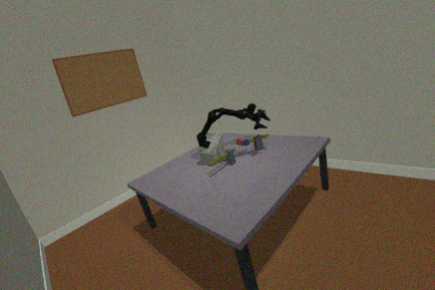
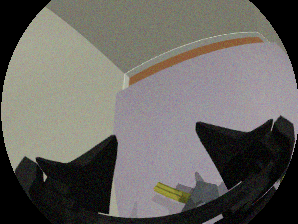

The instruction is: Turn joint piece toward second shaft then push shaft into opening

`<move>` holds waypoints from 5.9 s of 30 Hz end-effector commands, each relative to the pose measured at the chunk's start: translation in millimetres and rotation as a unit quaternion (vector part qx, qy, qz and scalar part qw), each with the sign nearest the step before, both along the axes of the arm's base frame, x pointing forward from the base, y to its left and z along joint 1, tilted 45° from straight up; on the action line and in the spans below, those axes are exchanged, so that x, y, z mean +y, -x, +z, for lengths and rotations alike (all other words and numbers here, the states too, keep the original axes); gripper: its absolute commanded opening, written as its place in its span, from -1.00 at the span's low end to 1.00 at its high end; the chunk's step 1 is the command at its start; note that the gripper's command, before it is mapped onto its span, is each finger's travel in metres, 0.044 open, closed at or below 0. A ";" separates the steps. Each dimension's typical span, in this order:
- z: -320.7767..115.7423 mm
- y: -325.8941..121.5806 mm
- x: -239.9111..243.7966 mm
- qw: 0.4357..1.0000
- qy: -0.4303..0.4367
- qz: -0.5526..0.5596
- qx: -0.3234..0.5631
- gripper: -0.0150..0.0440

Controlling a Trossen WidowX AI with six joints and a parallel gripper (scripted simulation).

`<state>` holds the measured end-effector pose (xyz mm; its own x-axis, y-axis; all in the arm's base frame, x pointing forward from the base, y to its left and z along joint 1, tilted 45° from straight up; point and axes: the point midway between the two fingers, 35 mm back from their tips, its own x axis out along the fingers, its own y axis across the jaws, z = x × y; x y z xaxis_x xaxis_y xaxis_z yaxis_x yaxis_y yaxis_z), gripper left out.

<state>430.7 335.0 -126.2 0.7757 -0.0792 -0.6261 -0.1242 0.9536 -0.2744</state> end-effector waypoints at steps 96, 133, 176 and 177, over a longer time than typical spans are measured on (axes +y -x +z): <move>143.5 197.9 -197.0 0.607 0.524 0.221 0.556 1.00; 63.7 181.4 -225.5 0.608 0.524 0.220 0.555 1.00; 23.8 174.5 -227.1 0.608 0.524 0.220 0.554 0.20; 23.8 174.5 -227.1 0.608 0.524 0.220 0.554 0.12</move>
